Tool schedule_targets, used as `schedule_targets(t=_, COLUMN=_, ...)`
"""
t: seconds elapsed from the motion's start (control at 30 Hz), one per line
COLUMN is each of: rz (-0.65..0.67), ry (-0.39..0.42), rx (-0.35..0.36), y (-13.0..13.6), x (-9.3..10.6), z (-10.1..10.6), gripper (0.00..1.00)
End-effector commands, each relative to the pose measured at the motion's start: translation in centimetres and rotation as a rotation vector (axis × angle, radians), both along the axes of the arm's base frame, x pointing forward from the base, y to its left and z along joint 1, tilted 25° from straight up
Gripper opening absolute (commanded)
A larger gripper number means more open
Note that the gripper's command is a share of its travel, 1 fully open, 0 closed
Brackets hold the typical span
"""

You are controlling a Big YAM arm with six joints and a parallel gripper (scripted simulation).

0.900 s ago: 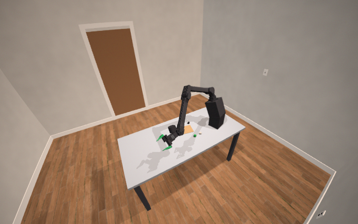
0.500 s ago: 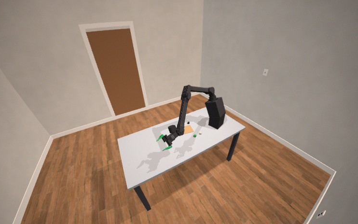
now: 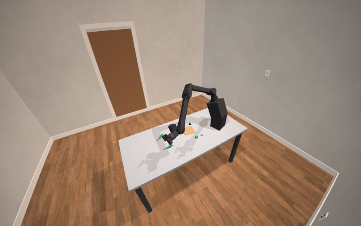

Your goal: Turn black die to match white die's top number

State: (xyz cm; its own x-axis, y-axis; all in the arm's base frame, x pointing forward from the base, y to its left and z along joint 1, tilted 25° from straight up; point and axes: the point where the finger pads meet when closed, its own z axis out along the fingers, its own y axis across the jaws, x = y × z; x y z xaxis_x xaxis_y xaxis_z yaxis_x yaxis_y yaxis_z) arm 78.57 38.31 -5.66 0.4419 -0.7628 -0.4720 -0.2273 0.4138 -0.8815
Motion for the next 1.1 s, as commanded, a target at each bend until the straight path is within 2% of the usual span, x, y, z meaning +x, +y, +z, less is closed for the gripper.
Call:
schedule_targets(t=0.0, rz=-0.065, ry=0.059, rx=0.074, y=-4.8, x=2.1, z=3.0, gripper=1.0)
schedule_targets(t=0.03, rz=-0.095, ry=0.104, rx=0.092, y=-6.6, x=2.1, z=2.9, gripper=1.0)
schedule_targets(t=0.07, rz=-0.095, ry=0.104, rx=0.092, y=-6.6, x=2.1, z=2.9, gripper=1.0)
schedule_targets(t=0.1, rz=-0.13, ry=0.155, rx=0.112, y=-8.6, x=2.1, z=2.7, gripper=1.0)
schedule_targets(t=0.2, rz=-0.13, ry=0.155, rx=0.112, y=-8.6, x=2.1, z=2.7, gripper=1.0)
schedule_targets(t=0.27, rz=-0.216, ry=0.267, rx=0.162, y=-13.3, x=1.6, z=2.3, gripper=1.0)
schedule_targets(t=0.47, rz=-0.38, ry=0.447, rx=0.256, y=-21.4, x=-0.7, z=1.4, gripper=1.0)
schedule_targets(t=0.5, rz=-0.385, ry=0.452, rx=0.259, y=-21.6, x=-0.8, z=1.4, gripper=1.0)
schedule_targets(t=0.53, rz=-0.434, ry=0.499, rx=0.287, y=-23.8, x=-1.7, z=1.2, gripper=1.0)
schedule_targets(t=0.63, rz=-0.52, ry=0.575, rx=0.336, y=-27.4, x=-3.7, z=0.8, gripper=1.0)
schedule_targets(t=0.67, rz=-0.522, ry=0.576, rx=0.337, y=-27.5, x=-3.8, z=0.7, gripper=1.0)
schedule_targets(t=0.7, rz=-0.577, ry=0.62, rx=0.367, y=-29.7, x=-5.1, z=0.5, gripper=1.0)
schedule_targets(t=0.8, rz=-0.596, ry=0.636, rx=0.378, y=-30.4, x=-5.7, z=0.4, gripper=1.0)
schedule_targets(t=0.83, rz=-0.673, ry=0.691, rx=0.42, y=-33.2, x=-7.8, z=0.1, gripper=1.0)
schedule_targets(t=0.87, rz=-0.674, ry=0.692, rx=0.421, y=-33.3, x=-7.9, z=0.1, gripper=1.0)
schedule_targets(t=0.9, rz=-0.726, ry=0.727, rx=0.45, y=-35.0, x=-9.4, z=-0.2, gripper=1.0)
schedule_targets(t=1.03, rz=-0.834, ry=0.794, rx=0.508, y=-38.5, x=-12.9, z=-0.6, gripper=1.0)
schedule_targets(t=1.07, rz=-0.877, ry=0.819, rx=0.531, y=-39.7, x=-14.4, z=-0.8, gripper=1.0)
